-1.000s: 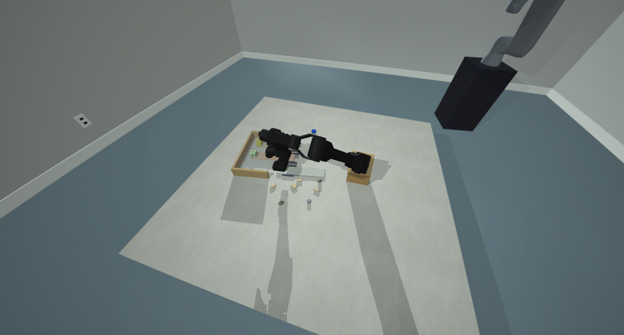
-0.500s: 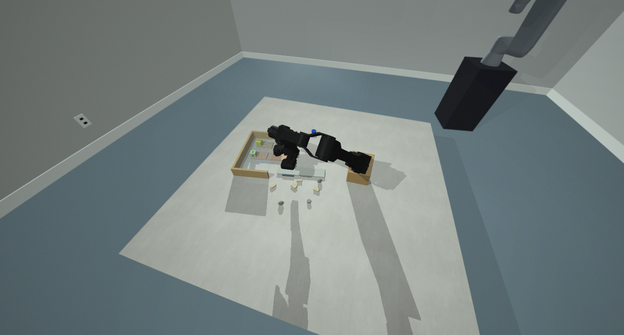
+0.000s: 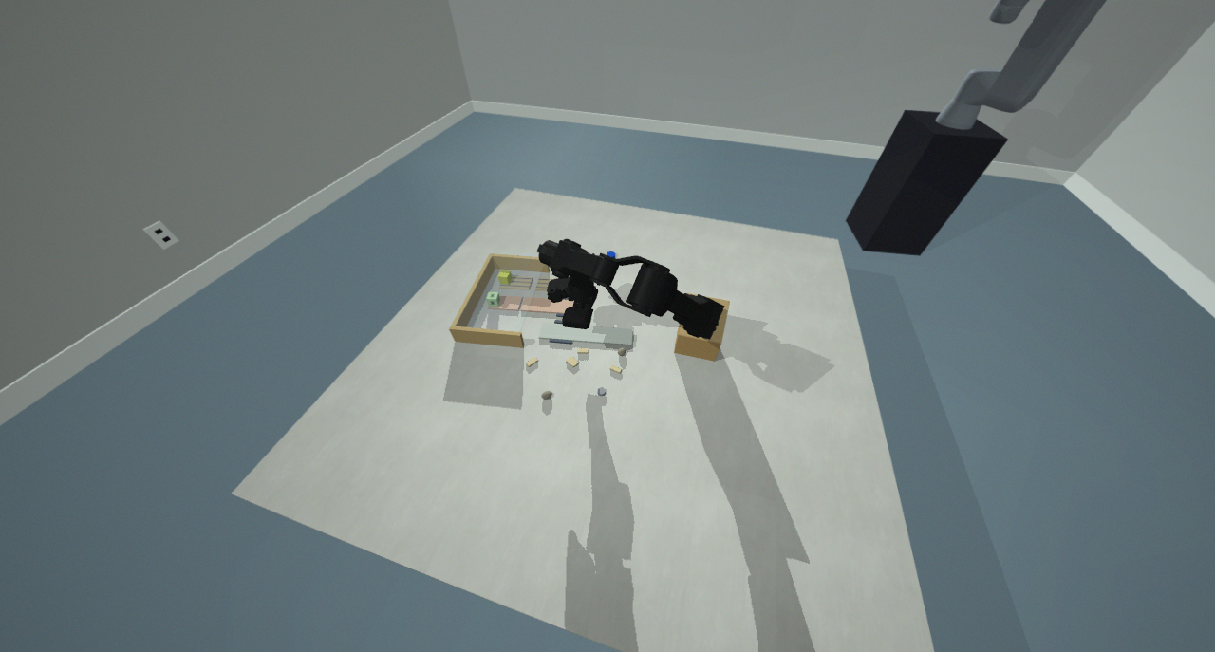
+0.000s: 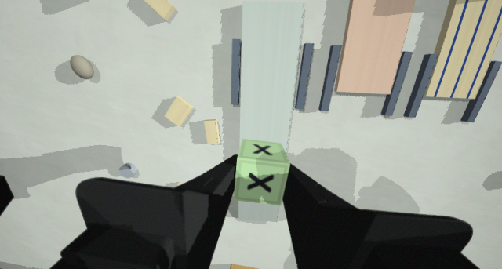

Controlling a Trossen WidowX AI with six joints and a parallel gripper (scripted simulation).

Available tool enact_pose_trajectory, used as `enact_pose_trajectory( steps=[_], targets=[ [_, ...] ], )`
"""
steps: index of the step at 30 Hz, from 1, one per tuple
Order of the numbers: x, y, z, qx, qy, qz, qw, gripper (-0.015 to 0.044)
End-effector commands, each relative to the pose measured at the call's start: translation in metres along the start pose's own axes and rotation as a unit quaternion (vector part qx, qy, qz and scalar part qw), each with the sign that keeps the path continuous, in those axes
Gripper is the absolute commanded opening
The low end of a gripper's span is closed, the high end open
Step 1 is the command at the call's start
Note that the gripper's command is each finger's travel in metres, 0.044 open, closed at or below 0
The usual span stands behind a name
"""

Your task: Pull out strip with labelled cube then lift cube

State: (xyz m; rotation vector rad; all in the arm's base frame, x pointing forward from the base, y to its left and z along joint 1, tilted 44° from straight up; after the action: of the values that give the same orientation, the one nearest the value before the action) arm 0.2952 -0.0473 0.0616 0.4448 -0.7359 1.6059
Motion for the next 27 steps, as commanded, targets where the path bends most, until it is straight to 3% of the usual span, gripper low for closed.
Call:
enact_pose_trajectory(
  steps=[1,27],
  targets=[
    [-0.0003,-0.0002,0.0230,-0.006,0.005,0.004,1.000,0.0000],
    [-0.0001,0.0000,0.0269,-0.006,0.005,0.004,1.000,0.0000]
  ],
)
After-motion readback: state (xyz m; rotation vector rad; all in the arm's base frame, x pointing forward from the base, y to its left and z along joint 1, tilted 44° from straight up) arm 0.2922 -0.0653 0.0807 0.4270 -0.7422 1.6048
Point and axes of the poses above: the point midway between the two fingers, 35 mm back from their tips, its own z axis back along the fingers, its own x axis across the jaws, y = z × x, the point moved 5 cm from there along z, back along the fingers, and after that the axes turned 11 degrees about z, right-handed, at the moved point
